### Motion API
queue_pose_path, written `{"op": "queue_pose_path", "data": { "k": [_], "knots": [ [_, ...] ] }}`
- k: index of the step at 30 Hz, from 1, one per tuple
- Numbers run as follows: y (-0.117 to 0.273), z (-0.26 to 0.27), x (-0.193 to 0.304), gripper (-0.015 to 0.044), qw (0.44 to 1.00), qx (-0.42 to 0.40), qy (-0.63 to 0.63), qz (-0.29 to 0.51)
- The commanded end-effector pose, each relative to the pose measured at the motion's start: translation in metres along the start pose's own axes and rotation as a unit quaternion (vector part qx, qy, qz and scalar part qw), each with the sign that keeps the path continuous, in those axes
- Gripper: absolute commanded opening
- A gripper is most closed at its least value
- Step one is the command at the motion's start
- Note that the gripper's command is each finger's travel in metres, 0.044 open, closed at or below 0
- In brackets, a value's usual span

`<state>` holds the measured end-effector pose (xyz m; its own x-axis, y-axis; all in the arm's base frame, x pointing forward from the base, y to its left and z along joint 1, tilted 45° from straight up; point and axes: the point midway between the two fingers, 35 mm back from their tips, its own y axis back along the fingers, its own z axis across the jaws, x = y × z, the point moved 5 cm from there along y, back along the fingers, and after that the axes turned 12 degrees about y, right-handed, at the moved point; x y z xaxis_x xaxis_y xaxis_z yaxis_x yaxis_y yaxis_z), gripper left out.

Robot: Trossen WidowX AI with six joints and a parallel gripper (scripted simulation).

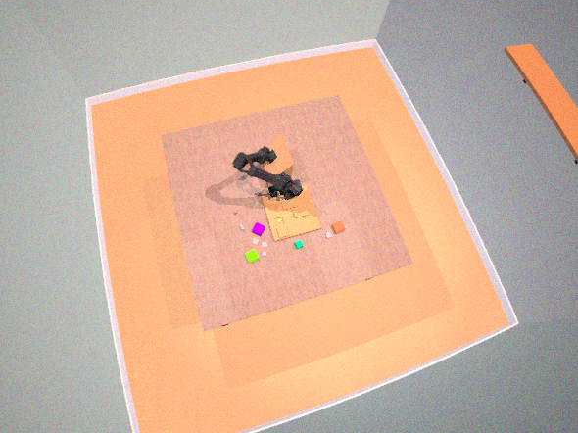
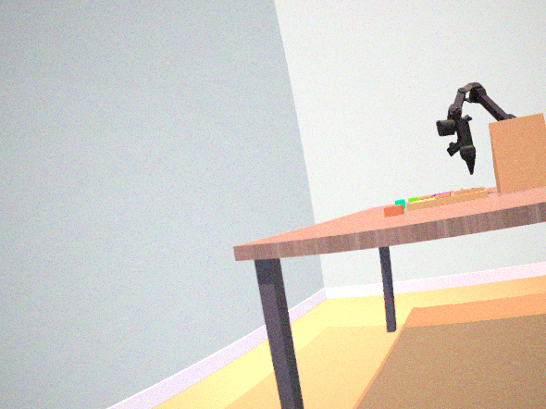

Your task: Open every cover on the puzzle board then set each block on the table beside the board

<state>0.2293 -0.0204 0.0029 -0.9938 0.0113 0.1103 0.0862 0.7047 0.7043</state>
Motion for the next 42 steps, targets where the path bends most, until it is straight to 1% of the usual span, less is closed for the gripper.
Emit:
{"op": "queue_pose_path", "data": {
  "k": [1, 24, 42],
  "knots": [
    [-0.001, 0.002, 0.01, 0.0, 1.0, -0.001, -0.005, 0.0],
    [-0.002, 0.002, 0.01, 0.0, 1.0, -0.001, -0.005, 0.0],
    [-0.019, 0.003, 0.008, 0.0, 1.0, -0.002, -0.005, -0.001]
  ]
}}
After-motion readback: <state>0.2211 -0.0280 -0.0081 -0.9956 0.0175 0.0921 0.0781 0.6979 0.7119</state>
